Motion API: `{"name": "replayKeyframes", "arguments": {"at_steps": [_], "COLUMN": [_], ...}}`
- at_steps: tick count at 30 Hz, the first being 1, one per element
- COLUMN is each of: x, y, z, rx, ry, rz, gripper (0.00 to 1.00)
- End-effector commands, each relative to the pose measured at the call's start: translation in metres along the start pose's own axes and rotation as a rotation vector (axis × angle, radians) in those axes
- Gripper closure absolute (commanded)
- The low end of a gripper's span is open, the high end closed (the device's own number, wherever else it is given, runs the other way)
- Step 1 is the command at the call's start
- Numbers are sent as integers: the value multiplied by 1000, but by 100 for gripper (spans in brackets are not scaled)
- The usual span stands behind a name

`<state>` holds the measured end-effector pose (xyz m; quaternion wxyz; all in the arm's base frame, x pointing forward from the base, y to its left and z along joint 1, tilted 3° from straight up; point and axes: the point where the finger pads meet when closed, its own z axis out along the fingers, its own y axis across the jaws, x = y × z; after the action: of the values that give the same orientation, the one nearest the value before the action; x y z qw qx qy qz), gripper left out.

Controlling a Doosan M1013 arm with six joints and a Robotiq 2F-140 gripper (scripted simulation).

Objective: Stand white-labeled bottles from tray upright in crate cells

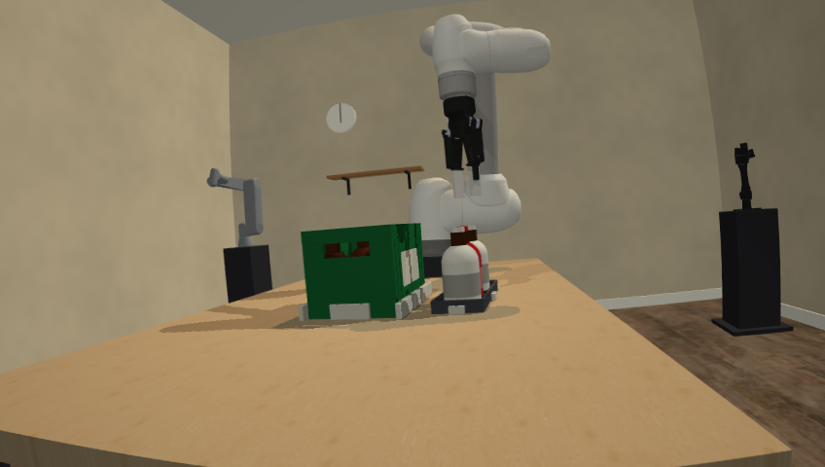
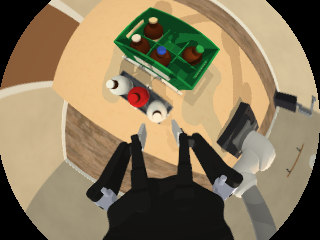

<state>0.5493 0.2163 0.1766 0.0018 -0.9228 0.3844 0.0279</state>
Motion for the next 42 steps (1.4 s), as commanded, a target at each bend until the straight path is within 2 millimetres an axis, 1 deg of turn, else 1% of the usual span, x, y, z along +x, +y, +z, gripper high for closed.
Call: {"name": "replayKeyframes", "arguments": {"at_steps": [1,23,42], "x": [0,0,0], "y": [0,0,0], "z": [0,3,23], "rx": [0,0,0], "ry": [0,0,0], "rz": [0,0,0], "gripper": [62,62,62]}}
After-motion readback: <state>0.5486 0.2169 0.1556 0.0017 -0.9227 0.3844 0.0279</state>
